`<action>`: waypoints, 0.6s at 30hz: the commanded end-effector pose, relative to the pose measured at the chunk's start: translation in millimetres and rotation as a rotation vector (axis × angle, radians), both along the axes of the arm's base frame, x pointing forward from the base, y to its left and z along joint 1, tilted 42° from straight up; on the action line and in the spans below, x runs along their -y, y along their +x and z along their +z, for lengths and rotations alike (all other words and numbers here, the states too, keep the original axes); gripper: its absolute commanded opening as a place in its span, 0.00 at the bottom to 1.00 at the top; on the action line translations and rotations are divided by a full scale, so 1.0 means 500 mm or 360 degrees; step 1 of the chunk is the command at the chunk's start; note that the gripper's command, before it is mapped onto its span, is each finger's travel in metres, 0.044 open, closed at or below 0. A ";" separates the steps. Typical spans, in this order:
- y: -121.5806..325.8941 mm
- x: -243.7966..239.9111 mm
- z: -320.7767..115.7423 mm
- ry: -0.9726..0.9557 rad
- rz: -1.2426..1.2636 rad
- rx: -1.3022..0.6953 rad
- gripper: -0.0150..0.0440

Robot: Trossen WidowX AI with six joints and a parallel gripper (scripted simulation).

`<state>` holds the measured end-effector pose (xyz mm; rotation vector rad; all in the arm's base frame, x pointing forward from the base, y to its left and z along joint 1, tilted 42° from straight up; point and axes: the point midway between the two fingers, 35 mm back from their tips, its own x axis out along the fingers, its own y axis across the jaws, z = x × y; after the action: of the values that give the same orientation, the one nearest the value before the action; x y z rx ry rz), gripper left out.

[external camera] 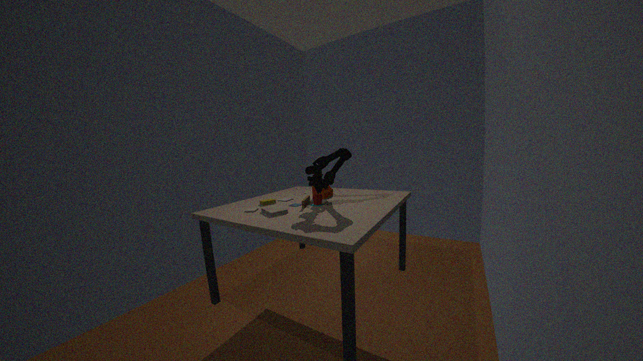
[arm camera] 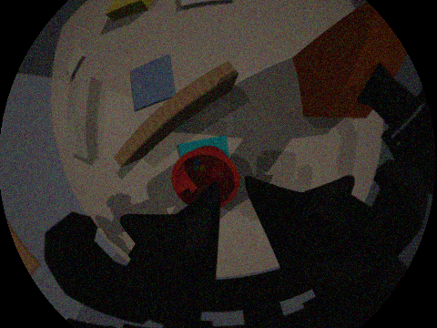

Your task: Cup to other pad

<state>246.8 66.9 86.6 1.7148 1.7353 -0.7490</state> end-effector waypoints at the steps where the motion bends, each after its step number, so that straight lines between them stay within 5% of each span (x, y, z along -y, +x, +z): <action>1: 0.002 0.011 0.010 -0.0009 0.0002 0.0014 0.47; 6: -0.002 0.015 0.019 -0.0008 0.0002 0.0013 0.47; 18: -0.001 0.018 0.021 0.0000 -0.0002 0.0000 1.00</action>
<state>244.9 61.6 93.8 1.7187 1.7391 -0.7536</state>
